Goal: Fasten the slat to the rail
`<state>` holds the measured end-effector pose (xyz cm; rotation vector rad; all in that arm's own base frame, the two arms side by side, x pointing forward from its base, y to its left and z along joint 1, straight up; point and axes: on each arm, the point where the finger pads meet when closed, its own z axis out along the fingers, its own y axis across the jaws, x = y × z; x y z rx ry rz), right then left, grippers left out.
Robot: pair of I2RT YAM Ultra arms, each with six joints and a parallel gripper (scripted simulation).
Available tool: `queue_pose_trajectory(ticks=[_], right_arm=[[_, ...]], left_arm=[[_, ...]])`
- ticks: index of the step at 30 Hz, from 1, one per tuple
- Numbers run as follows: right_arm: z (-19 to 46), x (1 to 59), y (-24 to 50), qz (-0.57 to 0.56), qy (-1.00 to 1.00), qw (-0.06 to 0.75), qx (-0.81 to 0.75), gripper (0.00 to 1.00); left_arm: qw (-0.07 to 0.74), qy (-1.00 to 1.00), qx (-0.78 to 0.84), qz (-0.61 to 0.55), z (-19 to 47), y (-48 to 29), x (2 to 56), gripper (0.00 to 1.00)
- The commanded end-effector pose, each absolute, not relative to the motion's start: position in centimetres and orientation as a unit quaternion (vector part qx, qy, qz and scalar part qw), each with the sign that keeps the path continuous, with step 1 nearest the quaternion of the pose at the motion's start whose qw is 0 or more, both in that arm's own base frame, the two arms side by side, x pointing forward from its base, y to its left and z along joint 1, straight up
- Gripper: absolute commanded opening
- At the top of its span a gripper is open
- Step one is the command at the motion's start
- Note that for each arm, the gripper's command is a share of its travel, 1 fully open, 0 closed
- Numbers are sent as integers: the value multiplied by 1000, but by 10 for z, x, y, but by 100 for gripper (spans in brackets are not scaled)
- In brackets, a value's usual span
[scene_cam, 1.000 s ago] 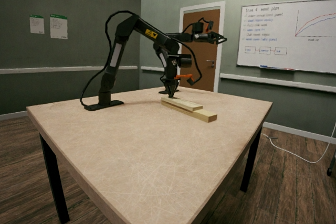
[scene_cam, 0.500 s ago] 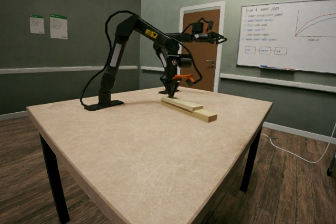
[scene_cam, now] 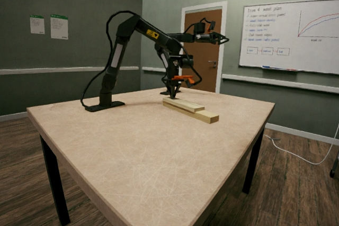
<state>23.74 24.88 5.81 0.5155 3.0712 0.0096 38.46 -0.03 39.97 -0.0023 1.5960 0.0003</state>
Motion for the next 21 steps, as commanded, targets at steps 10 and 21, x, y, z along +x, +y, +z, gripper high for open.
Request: queue_pose_trajectory(ticks=[10,21], right_arm=[[54,227,248,2,958,-4,288,12],[54,227,248,2,920,-4,391,12]], left_arm=[[711,703,0,0,412,1,381,100],[711,703,0,0,412,1,381,100]])
